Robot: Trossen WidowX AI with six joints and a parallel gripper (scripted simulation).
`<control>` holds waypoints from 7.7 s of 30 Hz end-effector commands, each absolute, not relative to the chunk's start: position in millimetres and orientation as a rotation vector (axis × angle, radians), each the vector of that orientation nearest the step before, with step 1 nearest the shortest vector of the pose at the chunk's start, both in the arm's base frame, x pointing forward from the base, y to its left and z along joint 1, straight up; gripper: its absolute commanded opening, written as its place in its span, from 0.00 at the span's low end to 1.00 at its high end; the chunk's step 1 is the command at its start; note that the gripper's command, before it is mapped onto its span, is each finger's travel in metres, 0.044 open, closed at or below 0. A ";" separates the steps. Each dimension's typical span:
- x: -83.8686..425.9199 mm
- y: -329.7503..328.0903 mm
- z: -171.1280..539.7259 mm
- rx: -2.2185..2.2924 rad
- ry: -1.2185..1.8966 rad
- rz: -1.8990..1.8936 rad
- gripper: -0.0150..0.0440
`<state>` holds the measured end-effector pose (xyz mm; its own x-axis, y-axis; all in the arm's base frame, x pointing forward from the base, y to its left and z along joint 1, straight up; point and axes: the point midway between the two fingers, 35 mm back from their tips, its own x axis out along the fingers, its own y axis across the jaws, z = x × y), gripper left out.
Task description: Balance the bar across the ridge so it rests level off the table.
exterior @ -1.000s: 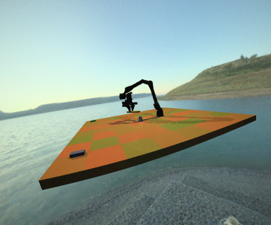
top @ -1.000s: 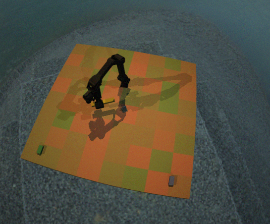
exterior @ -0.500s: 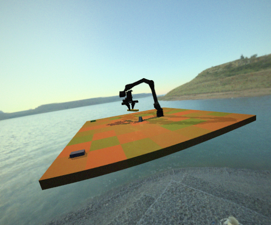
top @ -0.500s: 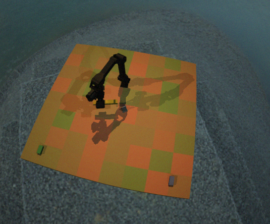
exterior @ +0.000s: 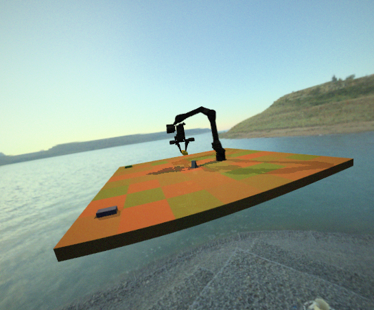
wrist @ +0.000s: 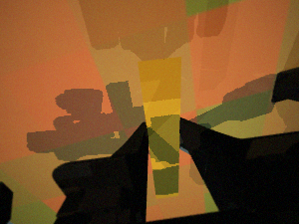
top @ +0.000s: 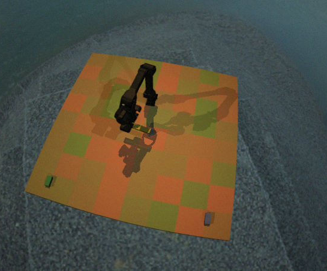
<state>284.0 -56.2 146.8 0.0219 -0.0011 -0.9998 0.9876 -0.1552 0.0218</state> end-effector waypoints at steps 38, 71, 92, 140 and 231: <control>229.3 34.9 130.3 1.847 0.640 -1.811 0.25; 228.1 35.9 101.9 1.848 0.639 -1.812 0.25; 228.2 36.0 100.2 1.848 0.639 -1.812 0.25; 228.3 36.1 96.2 1.848 0.639 -1.812 0.25; 227.6 35.7 93.2 1.848 0.639 -1.812 0.25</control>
<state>228.4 35.8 93.7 0.0221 0.0033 -0.9998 0.6277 -0.7784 0.0113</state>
